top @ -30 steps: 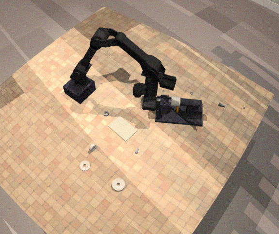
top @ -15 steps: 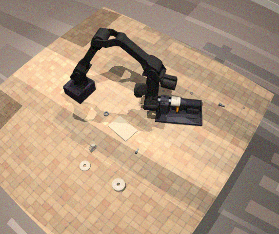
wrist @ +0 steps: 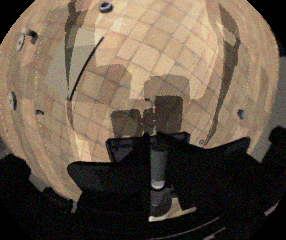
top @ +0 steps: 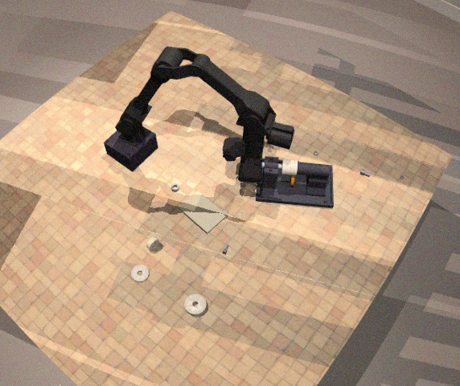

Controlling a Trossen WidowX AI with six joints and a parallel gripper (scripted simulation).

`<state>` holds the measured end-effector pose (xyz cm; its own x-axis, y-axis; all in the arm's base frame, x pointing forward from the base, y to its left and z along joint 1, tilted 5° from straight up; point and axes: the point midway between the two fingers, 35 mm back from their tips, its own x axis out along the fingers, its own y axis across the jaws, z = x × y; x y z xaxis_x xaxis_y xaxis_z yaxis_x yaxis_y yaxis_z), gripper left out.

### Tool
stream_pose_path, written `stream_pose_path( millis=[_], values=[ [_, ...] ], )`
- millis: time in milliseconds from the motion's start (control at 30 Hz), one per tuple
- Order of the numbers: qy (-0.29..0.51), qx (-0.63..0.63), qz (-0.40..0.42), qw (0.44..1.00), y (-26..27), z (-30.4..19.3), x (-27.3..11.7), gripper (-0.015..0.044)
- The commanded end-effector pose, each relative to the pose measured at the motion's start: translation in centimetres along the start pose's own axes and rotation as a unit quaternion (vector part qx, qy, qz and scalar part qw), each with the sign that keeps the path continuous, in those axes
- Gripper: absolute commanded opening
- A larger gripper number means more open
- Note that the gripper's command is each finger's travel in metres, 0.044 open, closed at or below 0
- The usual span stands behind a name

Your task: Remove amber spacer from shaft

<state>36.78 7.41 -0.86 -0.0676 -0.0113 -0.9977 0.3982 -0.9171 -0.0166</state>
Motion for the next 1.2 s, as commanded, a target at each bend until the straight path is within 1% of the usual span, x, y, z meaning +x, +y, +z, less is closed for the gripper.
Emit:
stream_pose_path(
  millis=[0,1167],
  values=[
    [0.007,0.001,-0.002,1.0,-0.08,-0.63,-0.09,0.0],
    [0.008,0.001,-0.002,1.0,-0.09,-1.16,-0.1,0.0]
  ],
)
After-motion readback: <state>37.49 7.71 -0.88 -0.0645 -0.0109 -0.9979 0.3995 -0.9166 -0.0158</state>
